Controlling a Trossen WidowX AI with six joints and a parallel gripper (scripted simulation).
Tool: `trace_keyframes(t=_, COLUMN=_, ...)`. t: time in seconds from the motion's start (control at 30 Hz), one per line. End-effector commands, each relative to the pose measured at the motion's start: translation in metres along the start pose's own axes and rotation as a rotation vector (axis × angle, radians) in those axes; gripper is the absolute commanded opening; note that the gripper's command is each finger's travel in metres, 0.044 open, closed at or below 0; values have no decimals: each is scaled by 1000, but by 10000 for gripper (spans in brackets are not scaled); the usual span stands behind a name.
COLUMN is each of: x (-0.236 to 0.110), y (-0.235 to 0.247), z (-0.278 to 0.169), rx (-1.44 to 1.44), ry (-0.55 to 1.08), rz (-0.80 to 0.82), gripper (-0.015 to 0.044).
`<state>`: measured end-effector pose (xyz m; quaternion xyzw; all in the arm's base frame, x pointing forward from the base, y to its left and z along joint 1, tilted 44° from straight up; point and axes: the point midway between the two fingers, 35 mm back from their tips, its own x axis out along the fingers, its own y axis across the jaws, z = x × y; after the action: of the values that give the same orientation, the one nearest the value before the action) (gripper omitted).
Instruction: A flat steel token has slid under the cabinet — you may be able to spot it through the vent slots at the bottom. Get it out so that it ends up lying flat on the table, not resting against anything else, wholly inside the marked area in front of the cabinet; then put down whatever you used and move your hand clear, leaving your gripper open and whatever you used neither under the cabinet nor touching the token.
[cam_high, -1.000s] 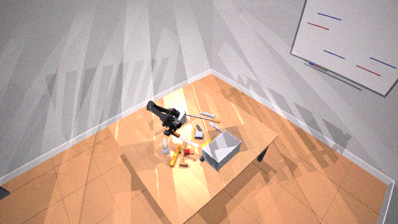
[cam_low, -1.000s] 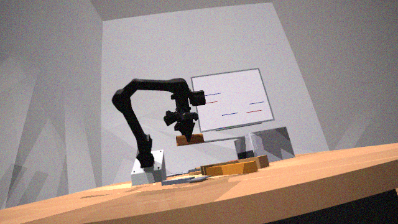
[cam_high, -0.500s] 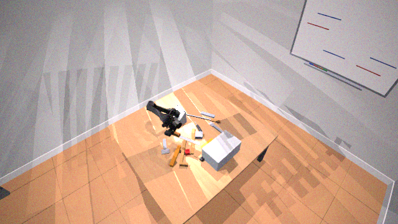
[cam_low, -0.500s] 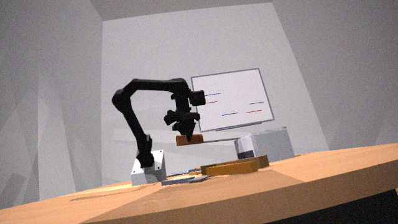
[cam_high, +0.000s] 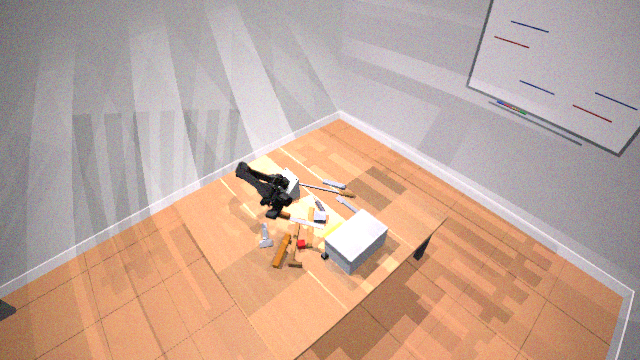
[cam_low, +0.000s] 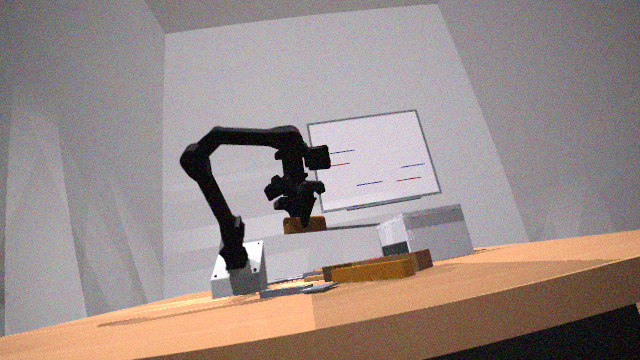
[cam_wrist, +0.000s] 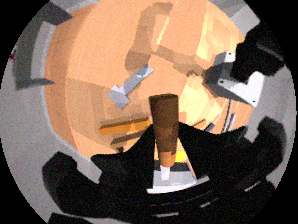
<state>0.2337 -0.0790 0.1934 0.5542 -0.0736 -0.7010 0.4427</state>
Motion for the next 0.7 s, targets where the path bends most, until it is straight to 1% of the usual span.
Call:
trace_keyframes(t=0.0, x=-2, y=0, z=-1, rx=-24, ry=12, rz=-1, gripper=0)
trace_keyframes(t=0.43, x=-2, y=0, z=-1, rx=-128, ry=12, rz=0, gripper=0)
trace_keyframes(t=0.67, x=-2, y=0, z=-1, rx=-85, ry=12, rz=0, gripper=0)
